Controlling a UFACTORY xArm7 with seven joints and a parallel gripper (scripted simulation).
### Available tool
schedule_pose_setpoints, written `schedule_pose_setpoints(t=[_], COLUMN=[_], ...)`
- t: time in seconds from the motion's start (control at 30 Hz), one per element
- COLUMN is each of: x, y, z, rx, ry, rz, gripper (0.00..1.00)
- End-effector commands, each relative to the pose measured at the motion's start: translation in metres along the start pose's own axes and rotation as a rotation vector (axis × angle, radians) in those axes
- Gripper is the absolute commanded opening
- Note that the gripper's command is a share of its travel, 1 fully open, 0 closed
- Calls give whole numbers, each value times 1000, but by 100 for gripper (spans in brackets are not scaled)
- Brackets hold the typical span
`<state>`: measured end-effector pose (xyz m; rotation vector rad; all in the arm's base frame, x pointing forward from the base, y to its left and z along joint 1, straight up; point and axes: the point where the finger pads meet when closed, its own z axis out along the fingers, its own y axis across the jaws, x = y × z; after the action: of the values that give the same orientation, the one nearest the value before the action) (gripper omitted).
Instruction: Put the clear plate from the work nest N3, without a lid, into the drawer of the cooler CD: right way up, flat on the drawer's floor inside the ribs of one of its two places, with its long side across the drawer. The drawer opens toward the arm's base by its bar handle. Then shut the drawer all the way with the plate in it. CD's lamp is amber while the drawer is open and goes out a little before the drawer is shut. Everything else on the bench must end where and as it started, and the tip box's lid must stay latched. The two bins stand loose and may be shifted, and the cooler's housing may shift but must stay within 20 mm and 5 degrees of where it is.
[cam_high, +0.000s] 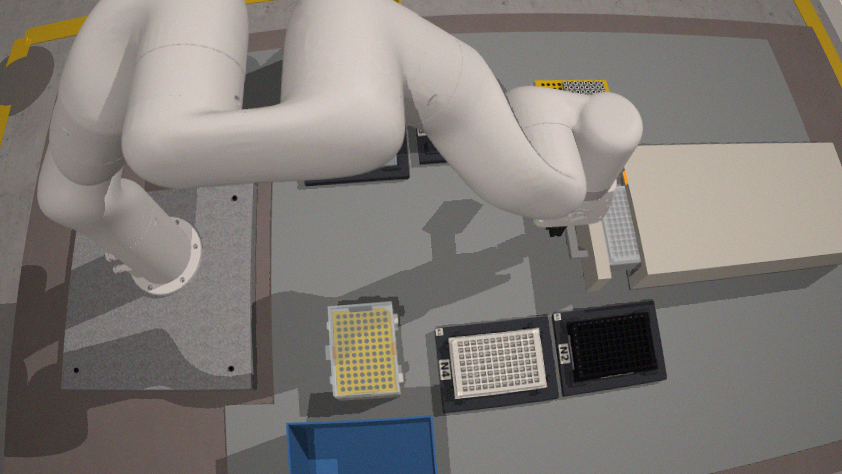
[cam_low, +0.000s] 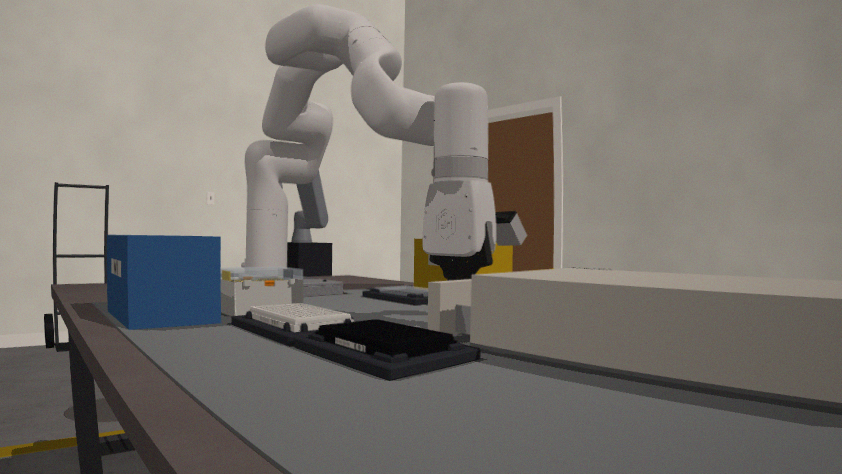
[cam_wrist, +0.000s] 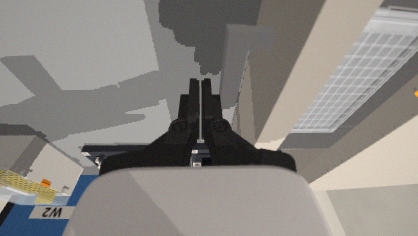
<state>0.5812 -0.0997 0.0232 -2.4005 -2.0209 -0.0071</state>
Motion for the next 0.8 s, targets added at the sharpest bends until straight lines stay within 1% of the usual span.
schedule_pose_setpoints(t=[0.0, 0.07, 0.57, 0.77], x=[0, 0, 0, 0], y=[8, 8, 33, 37], z=[-3, -3, -3, -3], rx=[-6, -6, -6, -6], ry=[0, 0, 0, 0], rz=[0, 0, 0, 0], gripper=[0, 0, 0, 0])
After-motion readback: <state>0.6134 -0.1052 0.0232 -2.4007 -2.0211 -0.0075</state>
